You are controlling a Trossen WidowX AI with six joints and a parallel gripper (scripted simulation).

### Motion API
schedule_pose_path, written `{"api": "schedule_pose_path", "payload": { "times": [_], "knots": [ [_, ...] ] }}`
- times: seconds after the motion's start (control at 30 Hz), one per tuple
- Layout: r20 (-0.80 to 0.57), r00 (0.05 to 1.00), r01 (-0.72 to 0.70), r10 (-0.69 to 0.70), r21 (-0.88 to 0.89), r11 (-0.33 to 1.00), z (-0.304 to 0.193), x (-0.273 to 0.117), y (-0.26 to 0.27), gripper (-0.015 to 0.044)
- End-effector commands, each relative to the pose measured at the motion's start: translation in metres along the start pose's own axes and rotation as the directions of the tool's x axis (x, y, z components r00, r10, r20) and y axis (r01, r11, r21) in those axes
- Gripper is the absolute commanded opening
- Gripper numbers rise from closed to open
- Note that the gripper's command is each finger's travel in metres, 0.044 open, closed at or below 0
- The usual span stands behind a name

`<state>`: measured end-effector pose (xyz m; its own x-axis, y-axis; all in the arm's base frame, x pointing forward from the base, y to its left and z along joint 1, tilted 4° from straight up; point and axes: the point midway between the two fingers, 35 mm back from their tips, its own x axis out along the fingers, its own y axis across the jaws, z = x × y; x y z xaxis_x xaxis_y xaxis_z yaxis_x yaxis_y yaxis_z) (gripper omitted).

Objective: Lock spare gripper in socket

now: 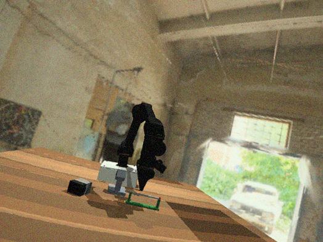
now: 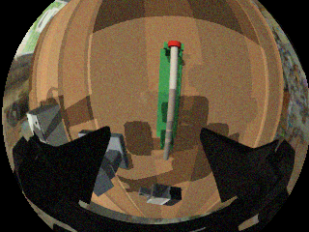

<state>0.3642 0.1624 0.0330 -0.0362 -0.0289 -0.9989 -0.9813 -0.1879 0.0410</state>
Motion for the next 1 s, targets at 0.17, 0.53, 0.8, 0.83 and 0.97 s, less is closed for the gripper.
{"api": "schedule_pose_path", "payload": {
  "times": [0.17,0.53,0.8,0.83,0.97],
  "knots": [
    [-0.002,1.000,-0.008,0.008,-0.002,1.000,0.001,-0.022,0.003,0.0440],
    [-0.007,1.000,-0.027,0.027,-0.007,1.000,0.001,-0.034,0.008,0.0440],
    [-0.007,1.000,-0.026,0.026,-0.007,1.000,0.003,-0.077,0.010,0.0440],
    [-0.006,1.000,-0.026,0.026,-0.007,1.000,0.003,-0.084,0.011,0.0440],
    [-0.006,1.000,-0.026,0.026,-0.007,1.000,0.003,-0.095,0.013,0.0440]
  ]
}}
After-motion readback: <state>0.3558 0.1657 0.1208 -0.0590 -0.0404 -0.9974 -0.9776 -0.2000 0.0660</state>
